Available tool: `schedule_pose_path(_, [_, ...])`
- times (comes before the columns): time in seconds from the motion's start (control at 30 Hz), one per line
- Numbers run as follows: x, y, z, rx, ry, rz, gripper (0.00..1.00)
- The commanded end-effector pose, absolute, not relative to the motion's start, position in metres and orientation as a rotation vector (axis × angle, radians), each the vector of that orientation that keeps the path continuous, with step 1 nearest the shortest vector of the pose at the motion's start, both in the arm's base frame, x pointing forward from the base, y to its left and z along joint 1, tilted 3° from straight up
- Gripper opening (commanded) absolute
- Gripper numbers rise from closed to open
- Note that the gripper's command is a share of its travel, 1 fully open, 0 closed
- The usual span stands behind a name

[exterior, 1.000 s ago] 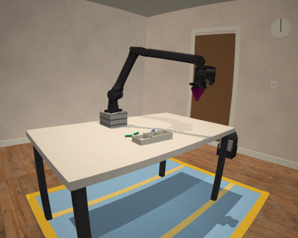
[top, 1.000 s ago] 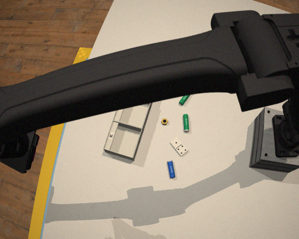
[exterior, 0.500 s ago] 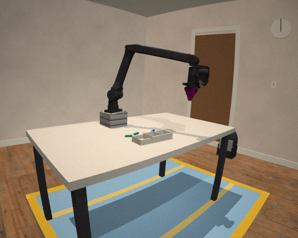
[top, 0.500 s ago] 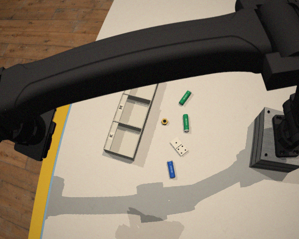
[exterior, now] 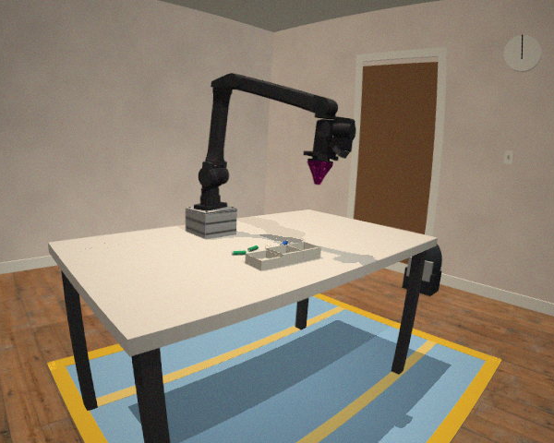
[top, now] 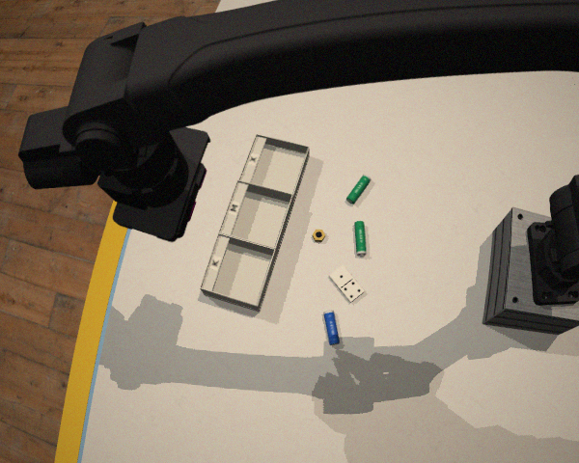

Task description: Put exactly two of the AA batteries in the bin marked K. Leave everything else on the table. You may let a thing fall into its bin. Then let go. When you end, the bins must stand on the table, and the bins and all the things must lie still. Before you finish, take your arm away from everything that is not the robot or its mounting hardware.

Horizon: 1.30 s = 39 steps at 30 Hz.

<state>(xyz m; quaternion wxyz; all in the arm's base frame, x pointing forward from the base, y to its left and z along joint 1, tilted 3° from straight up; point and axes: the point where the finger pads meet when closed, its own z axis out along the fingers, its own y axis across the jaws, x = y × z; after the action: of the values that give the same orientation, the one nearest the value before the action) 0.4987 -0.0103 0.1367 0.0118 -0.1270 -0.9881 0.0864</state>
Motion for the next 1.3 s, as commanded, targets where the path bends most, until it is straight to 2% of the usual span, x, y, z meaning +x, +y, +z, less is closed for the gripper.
schedule_pose_path(0.0, [0.498,-0.018,0.15,-0.349,-3.14,0.219,0.08])
schedule_pose_path(0.8, [0.33,-0.063,0.112,-0.286,-3.141,0.068,0.08])
schedule_pose_path(0.93, [0.354,-0.059,0.122,-0.26,-3.17,0.072,0.08])
schedule_pose_path(1.27, [0.342,-0.055,0.112,-0.259,-3.136,0.07,0.08])
